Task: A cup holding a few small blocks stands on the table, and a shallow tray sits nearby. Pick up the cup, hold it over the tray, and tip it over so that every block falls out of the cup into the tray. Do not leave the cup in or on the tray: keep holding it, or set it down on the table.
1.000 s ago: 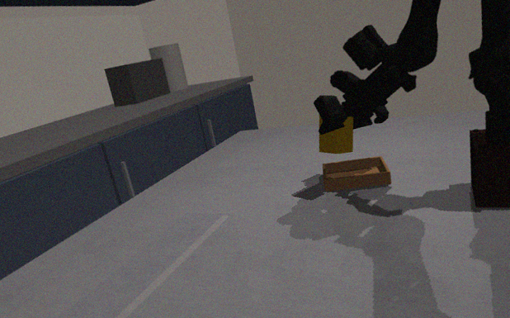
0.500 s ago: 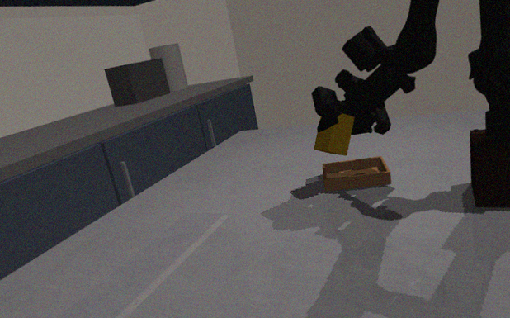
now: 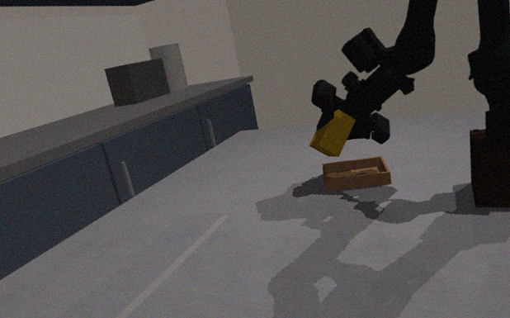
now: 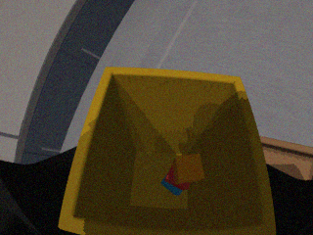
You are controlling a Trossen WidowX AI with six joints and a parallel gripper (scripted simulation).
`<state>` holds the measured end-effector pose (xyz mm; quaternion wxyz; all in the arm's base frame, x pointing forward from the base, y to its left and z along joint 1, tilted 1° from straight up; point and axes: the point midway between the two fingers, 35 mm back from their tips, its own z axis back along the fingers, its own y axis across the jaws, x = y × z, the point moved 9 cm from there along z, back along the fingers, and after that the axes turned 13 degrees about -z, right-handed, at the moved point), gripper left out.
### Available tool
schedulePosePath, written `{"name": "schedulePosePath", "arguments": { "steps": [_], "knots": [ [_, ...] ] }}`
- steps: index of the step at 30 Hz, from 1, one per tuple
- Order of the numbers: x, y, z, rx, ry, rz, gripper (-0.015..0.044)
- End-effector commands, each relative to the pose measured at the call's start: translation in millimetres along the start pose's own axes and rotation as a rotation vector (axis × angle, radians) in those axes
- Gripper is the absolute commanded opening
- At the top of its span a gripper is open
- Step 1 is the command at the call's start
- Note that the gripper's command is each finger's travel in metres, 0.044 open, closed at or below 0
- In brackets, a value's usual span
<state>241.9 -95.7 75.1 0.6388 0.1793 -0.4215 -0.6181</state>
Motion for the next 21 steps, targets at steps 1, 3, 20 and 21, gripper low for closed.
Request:
{"name": "schedulePosePath", "arguments": {
  "steps": [1, 3, 20, 21],
  "knots": [
    [-0.1, -0.4, -1.4, -0.001, -0.003, -0.086, 0.0000],
    [-0.2, -0.5, -1.8, -0.001, -0.003, -0.129, 0.0000],
    [-0.9, -1.3, -4.9, 0.000, -0.003, -0.501, 0.0000],
    [-0.9, -1.3, -5.1, 0.000, -0.003, -0.523, 0.0000]
  ]
}}
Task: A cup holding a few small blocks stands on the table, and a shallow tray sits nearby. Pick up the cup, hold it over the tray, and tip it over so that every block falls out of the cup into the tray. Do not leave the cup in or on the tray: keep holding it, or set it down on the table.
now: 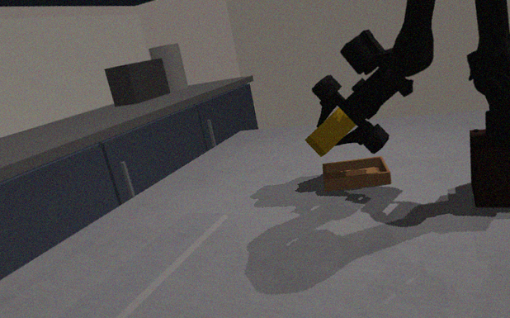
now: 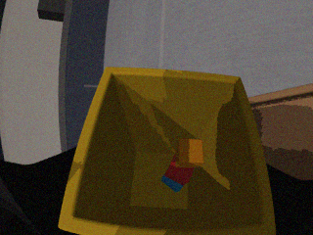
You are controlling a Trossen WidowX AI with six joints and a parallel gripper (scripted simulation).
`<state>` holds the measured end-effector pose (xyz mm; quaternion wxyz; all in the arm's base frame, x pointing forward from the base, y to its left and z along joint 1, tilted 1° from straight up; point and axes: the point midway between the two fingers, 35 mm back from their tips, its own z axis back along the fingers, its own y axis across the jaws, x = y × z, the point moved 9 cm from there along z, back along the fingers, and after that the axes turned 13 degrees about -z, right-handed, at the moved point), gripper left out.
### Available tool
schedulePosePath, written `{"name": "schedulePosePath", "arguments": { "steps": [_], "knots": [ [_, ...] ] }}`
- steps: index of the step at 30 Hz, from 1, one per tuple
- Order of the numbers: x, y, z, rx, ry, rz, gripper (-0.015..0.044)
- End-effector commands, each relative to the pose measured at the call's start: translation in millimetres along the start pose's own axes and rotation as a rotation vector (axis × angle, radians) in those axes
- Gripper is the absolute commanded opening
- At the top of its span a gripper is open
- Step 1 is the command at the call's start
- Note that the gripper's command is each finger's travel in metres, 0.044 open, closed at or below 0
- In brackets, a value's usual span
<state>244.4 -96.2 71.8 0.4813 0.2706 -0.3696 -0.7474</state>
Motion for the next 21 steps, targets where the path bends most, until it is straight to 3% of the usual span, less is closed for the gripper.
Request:
{"name": "schedulePosePath", "arguments": {
  "steps": [1, 21],
  "knots": [
    [0.1, -0.4, -1.4, 0.001, -0.003, -0.085, 0.0000],
    [-0.2, -1.7, -5.1, 0.001, -0.003, -0.522, 0.0000]
  ]
}}
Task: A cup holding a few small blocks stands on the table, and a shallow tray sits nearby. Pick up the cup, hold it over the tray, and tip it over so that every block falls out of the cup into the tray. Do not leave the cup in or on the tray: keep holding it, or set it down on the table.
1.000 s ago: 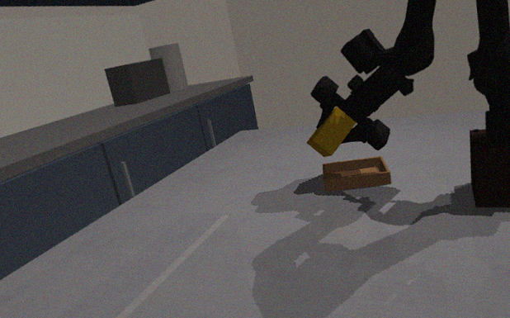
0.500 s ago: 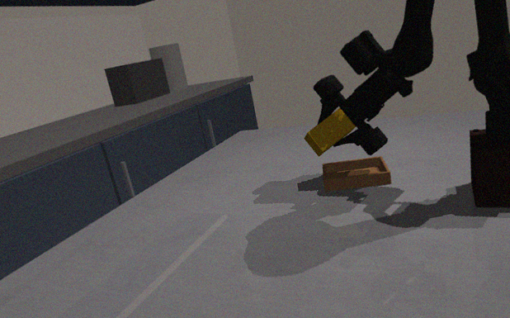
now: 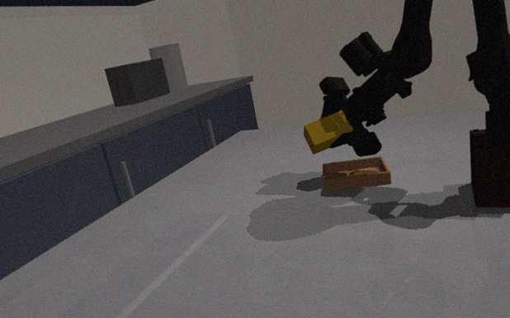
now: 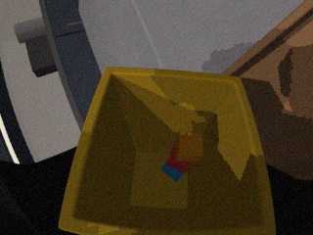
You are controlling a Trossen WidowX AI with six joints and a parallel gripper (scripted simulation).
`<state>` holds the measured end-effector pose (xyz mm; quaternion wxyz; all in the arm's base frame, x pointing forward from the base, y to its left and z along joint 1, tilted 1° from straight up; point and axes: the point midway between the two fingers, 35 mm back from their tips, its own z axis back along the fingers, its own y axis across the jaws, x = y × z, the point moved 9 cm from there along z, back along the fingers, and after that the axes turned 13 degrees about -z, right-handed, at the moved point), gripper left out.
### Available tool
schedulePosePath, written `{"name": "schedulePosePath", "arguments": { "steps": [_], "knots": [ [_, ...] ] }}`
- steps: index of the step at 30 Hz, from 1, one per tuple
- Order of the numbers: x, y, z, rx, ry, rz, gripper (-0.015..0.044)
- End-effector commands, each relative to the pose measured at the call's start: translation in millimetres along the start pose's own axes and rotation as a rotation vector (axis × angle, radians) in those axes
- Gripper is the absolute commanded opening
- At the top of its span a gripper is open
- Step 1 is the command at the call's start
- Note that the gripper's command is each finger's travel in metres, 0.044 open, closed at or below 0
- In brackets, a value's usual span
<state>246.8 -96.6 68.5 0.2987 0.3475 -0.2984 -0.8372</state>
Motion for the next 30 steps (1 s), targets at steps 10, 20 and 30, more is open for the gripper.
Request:
{"name": "schedulePosePath", "arguments": {
  "steps": [10, 20, 30],
  "knots": [
    [0.4, -0.9, -3.1, 0.002, -0.002, -0.282, 0.0000],
    [0.6, -1.6, -4.9, 0.003, -0.002, -0.500, 0.0000],
    [0.7, -2.3, -6.7, 0.003, -0.002, -0.719, 0.0000]
  ]
}}
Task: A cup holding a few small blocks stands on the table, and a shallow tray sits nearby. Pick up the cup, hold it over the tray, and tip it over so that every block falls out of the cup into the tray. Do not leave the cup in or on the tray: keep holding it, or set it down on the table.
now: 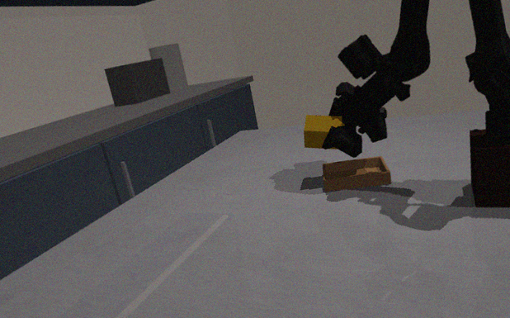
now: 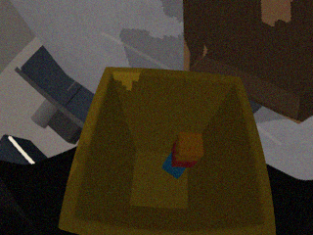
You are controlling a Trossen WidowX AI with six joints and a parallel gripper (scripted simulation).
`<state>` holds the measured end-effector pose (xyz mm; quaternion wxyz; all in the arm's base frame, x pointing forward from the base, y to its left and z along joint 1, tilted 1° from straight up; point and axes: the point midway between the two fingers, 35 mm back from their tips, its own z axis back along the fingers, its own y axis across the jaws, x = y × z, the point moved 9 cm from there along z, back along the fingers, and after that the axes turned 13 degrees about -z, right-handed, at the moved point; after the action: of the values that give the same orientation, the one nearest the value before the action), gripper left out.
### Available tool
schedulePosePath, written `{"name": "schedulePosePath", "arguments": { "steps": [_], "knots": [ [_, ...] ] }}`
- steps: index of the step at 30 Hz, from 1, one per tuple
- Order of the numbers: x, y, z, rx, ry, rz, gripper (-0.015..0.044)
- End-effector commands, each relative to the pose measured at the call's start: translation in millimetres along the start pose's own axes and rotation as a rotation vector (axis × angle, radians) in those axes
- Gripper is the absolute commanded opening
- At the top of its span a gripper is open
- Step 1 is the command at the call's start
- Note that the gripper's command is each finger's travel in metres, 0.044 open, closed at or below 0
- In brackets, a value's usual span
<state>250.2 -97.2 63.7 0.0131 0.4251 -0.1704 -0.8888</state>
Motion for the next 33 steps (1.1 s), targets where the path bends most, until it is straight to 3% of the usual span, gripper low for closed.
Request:
{"name": "schedulePosePath", "arguments": {
  "steps": [1, 21, 33],
  "knots": [
    [0.4, -0.1, -1.4, 0.003, 0.000, -0.084, 0.0000],
    [1.4, -1.2, -5.0, 0.003, 0.000, -0.518, 0.0000],
    [4.8, -2.7, -6.8, 0.009, 0.037, -0.532, 0.0000]
  ]
}}
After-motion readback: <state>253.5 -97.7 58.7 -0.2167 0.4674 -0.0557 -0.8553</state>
